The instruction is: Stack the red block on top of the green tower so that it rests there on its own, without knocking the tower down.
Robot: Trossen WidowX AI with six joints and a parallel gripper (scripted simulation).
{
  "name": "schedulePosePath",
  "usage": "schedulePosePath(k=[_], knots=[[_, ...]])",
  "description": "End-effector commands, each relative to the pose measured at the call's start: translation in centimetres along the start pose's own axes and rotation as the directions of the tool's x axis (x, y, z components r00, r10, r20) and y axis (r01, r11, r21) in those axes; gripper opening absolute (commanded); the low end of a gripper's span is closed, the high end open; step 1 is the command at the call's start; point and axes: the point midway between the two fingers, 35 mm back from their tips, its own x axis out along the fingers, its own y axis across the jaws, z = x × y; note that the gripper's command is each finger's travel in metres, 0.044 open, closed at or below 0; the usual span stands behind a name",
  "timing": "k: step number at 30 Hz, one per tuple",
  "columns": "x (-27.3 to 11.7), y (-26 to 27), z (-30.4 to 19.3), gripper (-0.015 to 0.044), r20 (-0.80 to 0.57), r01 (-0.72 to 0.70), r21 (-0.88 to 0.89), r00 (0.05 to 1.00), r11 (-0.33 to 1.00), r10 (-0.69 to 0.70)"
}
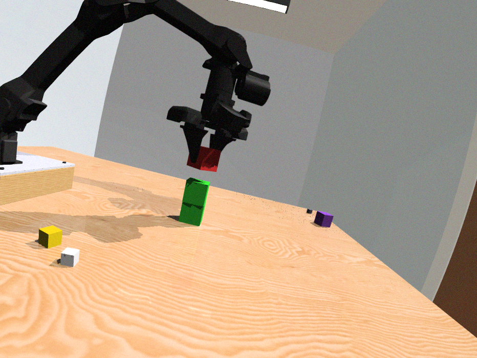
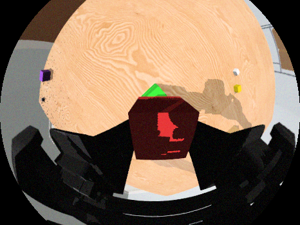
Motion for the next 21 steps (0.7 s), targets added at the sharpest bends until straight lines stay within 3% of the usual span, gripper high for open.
schedulePosePath(k=[1,7,21], knots=[[0.6,0.2,0.0,0.0,-0.003,-0.003,0.003,1.0,1.0,0.003],[2.7,0.2,0.0,0.0,-0.003,-0.003,0.003,1.0,1.0,0.003],[2.7,0.2,0.0,0.0,-0.003,-0.003,0.003,1.0,1.0,0.003]])
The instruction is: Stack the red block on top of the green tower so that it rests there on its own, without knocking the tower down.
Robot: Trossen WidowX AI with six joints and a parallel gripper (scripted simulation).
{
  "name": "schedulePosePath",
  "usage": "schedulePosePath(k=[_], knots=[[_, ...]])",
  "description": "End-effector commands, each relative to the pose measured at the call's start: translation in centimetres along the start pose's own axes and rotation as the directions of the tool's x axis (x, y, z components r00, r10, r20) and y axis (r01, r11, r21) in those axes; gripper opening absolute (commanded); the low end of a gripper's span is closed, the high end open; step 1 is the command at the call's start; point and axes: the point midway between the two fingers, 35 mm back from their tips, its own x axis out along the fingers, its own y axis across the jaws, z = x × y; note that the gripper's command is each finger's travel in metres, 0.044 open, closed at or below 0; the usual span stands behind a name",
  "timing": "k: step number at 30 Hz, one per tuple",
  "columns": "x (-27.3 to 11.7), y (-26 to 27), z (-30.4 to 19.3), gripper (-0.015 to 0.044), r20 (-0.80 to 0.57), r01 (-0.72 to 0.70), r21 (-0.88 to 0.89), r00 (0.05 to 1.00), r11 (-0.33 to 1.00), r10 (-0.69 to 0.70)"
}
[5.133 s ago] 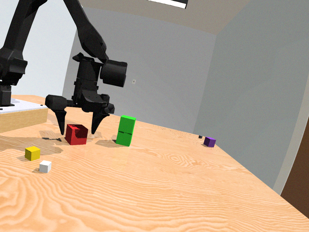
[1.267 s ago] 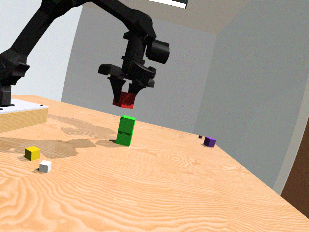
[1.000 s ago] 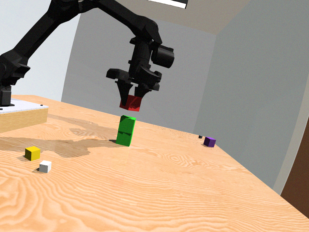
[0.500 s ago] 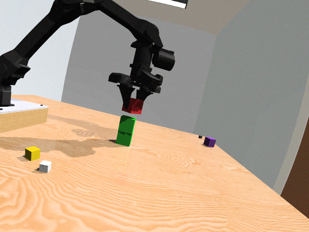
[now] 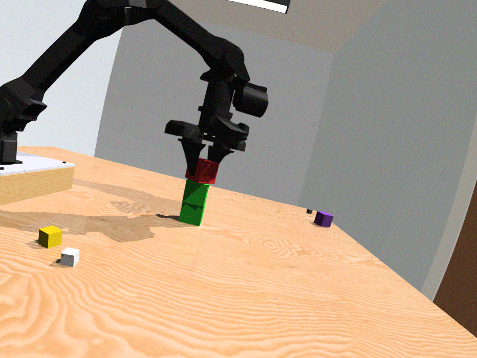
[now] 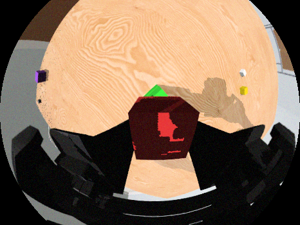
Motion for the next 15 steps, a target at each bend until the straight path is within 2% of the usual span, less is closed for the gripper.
schedulePosePath(k=[1,15], knots=[[0.14,-0.02,-0.1,0.0,-0.005,0.001,0.003,1.0,1.0,-0.001],[0.26,-0.02,-0.1,0.0,-0.005,0.001,0.003,1.0,1.0,-0.001]])
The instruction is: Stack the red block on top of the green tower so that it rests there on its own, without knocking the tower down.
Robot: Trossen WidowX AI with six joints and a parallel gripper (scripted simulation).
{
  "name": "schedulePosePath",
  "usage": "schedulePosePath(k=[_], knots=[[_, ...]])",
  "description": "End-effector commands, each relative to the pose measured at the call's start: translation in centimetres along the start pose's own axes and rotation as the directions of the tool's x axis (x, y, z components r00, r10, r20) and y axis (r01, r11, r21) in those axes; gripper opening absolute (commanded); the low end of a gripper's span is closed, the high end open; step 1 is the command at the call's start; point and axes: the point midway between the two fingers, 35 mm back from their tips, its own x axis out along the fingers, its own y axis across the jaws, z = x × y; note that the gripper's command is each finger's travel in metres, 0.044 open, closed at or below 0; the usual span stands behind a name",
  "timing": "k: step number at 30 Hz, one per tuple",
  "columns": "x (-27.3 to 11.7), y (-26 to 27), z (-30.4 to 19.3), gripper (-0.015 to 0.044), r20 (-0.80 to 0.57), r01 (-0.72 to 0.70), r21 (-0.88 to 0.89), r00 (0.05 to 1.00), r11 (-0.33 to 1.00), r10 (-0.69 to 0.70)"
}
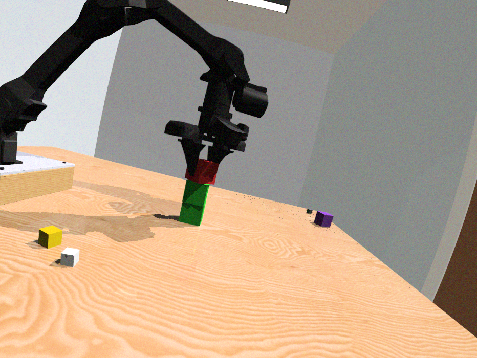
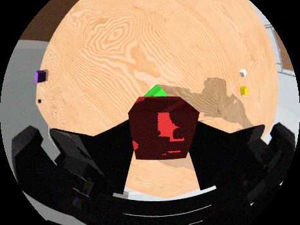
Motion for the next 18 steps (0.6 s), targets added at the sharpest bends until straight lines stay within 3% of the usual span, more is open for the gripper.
schedulePosePath(k=[1,13,18], knots=[[0.16,0.01,-0.08,0.0,-0.004,0.0,0.003,1.0,1.0,0.0],[-0.5,0.02,-0.08,0.0,-0.004,0.0,0.003,1.0,1.0,0.0],[0.02,-0.07,-0.04,0.0131,-0.002,0.004,0.0,1.0,1.0,-0.004]])
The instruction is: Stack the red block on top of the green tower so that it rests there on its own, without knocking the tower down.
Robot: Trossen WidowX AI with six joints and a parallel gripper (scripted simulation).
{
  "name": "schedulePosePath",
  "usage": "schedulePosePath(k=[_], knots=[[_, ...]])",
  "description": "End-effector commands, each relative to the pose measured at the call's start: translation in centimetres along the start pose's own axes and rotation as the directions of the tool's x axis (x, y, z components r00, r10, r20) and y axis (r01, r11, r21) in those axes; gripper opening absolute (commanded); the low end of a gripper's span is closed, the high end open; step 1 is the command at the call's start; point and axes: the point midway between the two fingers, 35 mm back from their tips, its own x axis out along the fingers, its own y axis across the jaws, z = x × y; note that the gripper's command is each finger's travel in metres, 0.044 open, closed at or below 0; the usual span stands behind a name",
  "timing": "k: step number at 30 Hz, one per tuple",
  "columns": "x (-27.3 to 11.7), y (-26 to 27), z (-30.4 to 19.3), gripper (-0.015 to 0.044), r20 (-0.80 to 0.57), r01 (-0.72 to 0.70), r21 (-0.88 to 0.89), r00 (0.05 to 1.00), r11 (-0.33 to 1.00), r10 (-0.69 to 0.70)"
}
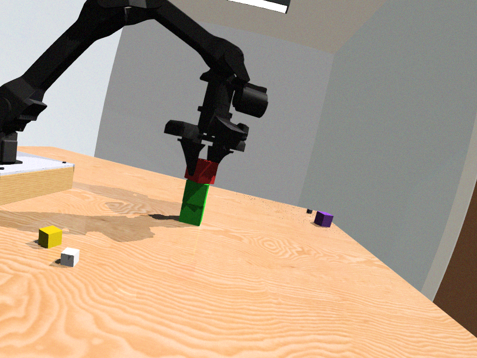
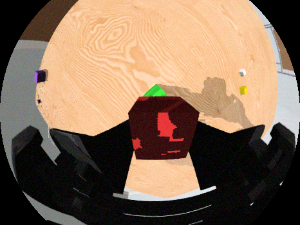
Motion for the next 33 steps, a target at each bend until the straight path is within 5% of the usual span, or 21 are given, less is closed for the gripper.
schedulePosePath(k=[1,12,33], knots=[[0.05,0.01,0.0,0.0157,0.0,0.0,0.0,1.0,1.0,0.0],[0.05,0.01,0.0,0.044,0.0,0.0,0.0,1.0,1.0,0.0],[0.05,0.01,0.0,0.044,0.0,0.0,0.0,1.0,1.0,0.0]])
